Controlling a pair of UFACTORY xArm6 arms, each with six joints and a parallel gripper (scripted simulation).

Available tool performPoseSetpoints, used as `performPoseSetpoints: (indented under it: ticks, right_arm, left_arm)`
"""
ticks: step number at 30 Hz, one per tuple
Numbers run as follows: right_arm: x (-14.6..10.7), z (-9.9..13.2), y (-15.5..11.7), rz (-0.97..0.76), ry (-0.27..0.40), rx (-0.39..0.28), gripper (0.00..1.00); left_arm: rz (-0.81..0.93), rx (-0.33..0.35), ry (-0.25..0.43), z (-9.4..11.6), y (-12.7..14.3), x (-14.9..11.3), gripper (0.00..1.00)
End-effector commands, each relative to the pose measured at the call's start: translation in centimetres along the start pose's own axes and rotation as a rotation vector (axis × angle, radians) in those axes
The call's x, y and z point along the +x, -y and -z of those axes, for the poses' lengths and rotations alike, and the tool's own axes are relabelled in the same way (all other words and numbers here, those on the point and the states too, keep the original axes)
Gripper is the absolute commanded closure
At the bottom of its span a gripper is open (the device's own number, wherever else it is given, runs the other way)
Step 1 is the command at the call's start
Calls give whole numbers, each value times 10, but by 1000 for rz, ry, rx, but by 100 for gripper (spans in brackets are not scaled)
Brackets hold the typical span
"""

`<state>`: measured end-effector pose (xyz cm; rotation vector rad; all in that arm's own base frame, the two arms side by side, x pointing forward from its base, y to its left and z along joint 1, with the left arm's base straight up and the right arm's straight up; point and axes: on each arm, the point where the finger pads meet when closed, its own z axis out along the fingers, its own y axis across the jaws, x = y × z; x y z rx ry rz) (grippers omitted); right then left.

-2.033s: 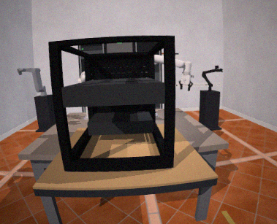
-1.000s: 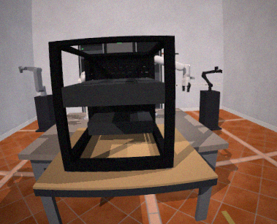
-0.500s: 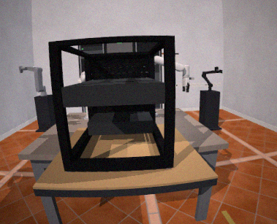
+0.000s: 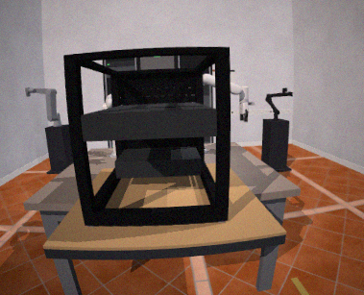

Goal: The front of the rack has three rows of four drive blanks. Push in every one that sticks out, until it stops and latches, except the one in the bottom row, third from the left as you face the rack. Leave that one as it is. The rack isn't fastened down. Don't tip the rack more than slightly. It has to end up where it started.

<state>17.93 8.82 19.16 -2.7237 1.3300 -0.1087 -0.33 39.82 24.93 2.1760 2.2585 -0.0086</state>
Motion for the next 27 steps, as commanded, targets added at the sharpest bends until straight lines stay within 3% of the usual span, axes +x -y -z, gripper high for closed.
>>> performPoseSetpoints:
  ticks: [1,27]
  right_arm:
    - [0,1,1,0,-1,3,0]
    - [0,1,1,0,-1,3,0]
  left_arm:
    - [-8,0,-6,1,2,1,0]
    - [-19,0,-8,1,4,2,0]
